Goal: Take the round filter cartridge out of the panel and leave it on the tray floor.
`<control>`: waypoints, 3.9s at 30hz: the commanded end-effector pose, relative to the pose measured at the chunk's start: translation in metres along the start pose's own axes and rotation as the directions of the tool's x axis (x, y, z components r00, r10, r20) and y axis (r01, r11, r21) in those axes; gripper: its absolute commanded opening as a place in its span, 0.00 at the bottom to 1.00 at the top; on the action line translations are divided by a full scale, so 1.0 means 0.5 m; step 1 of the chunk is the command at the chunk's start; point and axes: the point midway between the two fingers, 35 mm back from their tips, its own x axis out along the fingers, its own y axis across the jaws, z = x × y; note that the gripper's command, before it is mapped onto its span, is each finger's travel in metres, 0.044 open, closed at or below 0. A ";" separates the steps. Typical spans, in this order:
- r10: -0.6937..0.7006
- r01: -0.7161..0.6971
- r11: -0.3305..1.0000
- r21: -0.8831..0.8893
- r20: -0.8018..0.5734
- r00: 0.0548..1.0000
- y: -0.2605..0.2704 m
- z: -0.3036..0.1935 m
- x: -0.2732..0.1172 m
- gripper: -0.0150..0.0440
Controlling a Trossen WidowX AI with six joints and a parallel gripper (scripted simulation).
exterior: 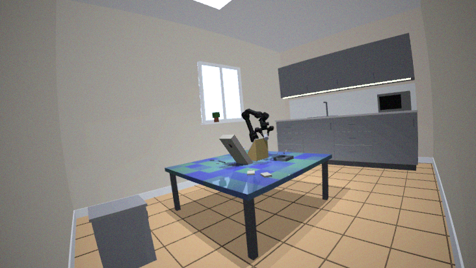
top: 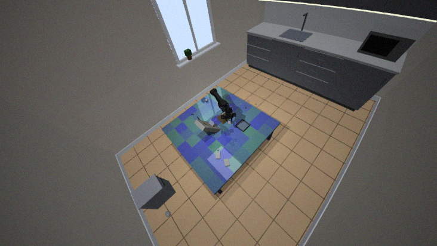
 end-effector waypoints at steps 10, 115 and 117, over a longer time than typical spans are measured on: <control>0.122 -0.115 0.967 -0.226 0.015 0.992 0.109 -0.015 0.018 0.25; 0.370 -0.354 0.680 -0.642 -0.115 0.922 0.358 -0.285 0.192 1.00; 0.370 -0.354 0.680 -0.642 -0.115 0.922 0.358 -0.285 0.192 1.00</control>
